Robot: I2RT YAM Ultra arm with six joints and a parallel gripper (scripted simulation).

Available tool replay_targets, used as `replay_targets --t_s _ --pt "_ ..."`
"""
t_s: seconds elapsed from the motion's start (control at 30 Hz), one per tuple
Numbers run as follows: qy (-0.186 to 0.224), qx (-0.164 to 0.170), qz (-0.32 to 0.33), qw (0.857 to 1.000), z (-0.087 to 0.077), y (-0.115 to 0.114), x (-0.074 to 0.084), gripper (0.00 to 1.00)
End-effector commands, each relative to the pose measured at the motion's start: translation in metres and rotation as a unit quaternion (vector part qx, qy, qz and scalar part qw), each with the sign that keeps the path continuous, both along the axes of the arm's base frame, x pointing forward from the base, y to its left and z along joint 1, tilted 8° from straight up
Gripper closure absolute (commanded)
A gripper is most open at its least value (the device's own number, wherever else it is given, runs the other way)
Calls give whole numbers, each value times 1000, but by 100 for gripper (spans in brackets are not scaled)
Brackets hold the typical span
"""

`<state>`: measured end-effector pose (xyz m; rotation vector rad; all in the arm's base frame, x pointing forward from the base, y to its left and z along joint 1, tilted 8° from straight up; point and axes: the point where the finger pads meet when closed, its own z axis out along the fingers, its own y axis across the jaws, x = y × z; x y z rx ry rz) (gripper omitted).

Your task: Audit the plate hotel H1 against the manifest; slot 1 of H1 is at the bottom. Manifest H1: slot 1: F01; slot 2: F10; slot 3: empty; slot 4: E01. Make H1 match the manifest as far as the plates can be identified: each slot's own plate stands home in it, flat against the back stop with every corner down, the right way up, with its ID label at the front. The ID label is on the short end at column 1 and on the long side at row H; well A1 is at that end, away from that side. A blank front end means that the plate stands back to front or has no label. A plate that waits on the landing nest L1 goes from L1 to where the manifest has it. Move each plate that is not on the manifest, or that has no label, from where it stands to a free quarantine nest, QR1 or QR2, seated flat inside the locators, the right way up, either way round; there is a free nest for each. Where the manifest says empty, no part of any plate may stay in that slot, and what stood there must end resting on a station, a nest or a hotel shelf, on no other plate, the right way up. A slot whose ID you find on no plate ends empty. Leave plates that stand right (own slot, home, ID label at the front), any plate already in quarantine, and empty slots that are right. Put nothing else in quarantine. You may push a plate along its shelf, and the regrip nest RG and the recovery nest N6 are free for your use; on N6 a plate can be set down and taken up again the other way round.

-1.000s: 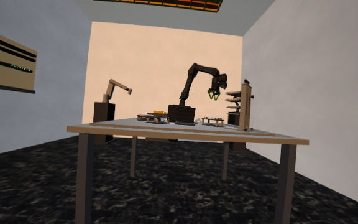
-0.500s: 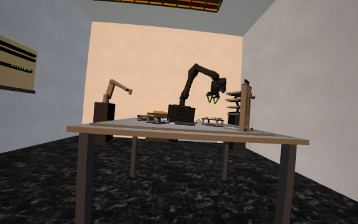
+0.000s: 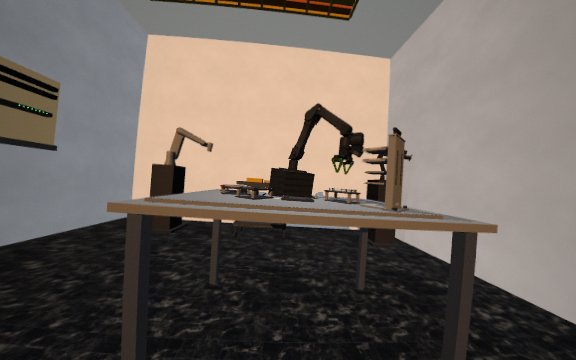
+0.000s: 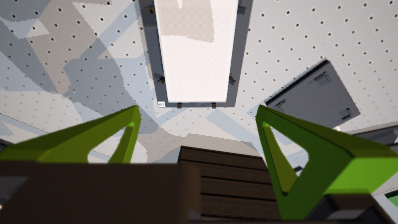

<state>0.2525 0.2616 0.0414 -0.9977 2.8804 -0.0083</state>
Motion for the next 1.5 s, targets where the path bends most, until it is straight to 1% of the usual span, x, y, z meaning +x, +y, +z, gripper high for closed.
replay_targets --t_s 0.0,0.23,0.27,1.47 --pt "-19 20 1 1000 -2 9 9 0" --pt "-19 20 1 1000 -25 11 12 0" --pt "-19 20 1 1000 -26 11 12 0" --pt "-19 20 1 1000 -26 11 12 0"
